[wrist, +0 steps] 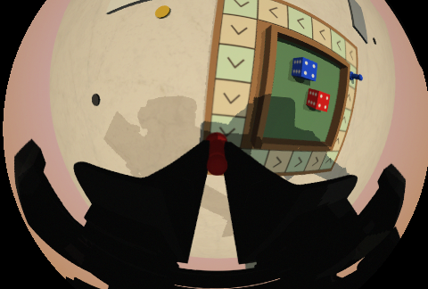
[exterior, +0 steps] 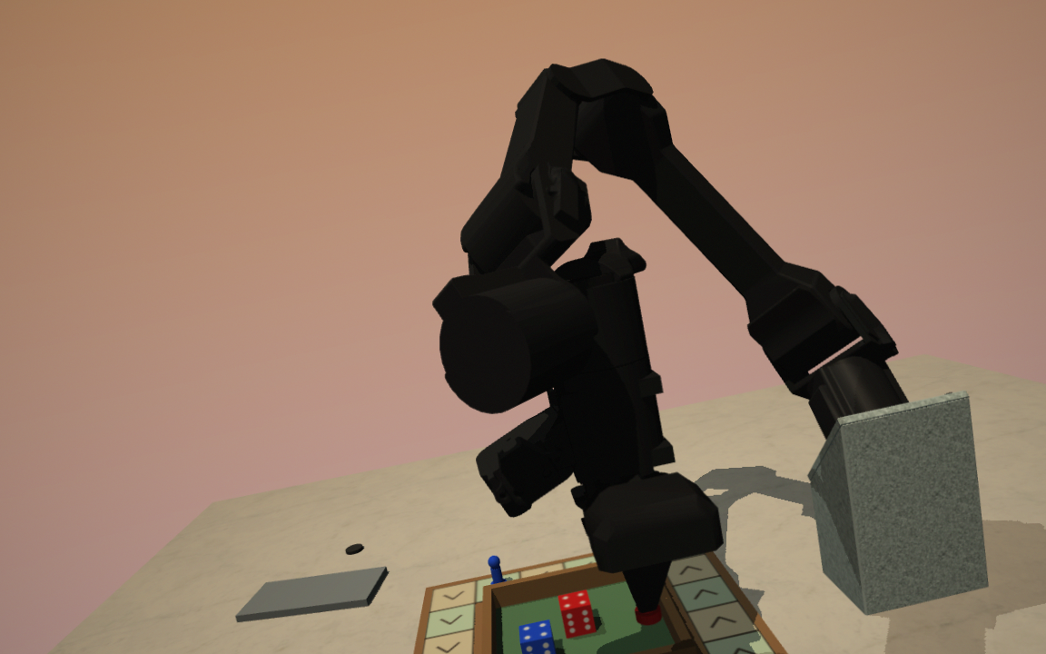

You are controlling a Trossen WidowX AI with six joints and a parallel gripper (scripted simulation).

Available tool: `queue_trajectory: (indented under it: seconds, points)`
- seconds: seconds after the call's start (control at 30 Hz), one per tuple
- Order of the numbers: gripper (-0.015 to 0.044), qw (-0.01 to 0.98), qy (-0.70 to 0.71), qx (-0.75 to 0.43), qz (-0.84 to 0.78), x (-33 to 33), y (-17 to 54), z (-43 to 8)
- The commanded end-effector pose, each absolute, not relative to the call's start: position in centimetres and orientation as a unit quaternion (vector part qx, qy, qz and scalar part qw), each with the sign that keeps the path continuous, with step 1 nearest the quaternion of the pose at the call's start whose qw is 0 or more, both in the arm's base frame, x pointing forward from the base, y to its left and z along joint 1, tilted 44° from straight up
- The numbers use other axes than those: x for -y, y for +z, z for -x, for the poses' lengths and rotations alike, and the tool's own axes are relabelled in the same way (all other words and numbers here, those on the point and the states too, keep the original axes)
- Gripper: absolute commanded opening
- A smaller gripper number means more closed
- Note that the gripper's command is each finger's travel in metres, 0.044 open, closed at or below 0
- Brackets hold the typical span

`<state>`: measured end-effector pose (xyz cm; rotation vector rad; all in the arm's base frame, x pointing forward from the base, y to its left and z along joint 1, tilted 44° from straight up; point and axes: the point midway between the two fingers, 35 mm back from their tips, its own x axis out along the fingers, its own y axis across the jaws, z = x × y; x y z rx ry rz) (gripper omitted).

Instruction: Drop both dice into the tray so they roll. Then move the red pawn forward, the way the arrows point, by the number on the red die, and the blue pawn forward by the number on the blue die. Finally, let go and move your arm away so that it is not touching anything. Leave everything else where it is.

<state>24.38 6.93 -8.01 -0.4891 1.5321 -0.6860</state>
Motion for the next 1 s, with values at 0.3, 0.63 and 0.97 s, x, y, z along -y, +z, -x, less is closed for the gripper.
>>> queue_trajectory:
  seconds: [0.3,0.63,0.97]
  points:
    - [0.0000,0.640,-0.303,-0.673,0.214,-5.4,-9.1,-19.0]
    - [0.0000,0.639,-0.304,-0.673,0.215,-4.3,-9.5,-16.8]
    - [0.0000,0.639,-0.305,-0.673,0.215,-2.1,-11.9,-16.5]
